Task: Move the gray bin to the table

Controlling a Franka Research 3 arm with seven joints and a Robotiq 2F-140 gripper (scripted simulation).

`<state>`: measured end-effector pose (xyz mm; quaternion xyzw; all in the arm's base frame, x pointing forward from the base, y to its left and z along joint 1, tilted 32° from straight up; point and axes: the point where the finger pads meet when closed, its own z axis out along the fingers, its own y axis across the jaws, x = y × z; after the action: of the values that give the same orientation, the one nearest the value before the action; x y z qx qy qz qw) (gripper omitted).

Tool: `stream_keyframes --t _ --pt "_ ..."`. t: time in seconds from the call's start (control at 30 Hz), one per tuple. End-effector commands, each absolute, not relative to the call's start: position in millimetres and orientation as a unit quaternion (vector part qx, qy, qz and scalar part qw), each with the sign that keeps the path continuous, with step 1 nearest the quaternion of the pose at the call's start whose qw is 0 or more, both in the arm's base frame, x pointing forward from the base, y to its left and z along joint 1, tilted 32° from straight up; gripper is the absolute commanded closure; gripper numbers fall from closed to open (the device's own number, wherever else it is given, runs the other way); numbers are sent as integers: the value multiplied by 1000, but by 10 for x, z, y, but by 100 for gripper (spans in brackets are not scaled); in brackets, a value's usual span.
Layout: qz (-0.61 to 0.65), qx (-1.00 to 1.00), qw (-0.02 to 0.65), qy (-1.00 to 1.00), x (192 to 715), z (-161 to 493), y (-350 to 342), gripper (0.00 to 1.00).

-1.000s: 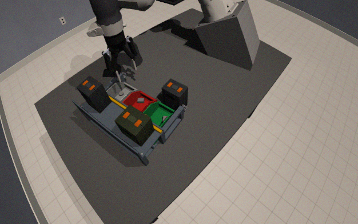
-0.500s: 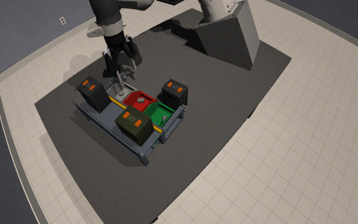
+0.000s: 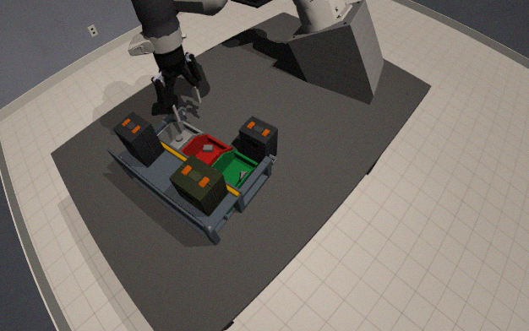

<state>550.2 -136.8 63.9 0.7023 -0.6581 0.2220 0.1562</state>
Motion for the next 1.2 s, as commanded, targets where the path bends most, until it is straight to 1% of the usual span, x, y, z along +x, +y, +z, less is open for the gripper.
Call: stream_keyframes --t 0.0,0.3,0.47,0.87,1.03,1.17 --pt "222 702 156 -658 5503 640 -1367 43" --pt "222 702 156 -658 5503 640 -1367 43" --pt "221 707 158 -653 5537 385 -1522 43" --pt "221 707 158 -653 5537 385 -1522 43" --pt "221 707 158 -652 5597 -1 -1753 43" --pt "221 707 158 -652 5597 -1 -1753 43"
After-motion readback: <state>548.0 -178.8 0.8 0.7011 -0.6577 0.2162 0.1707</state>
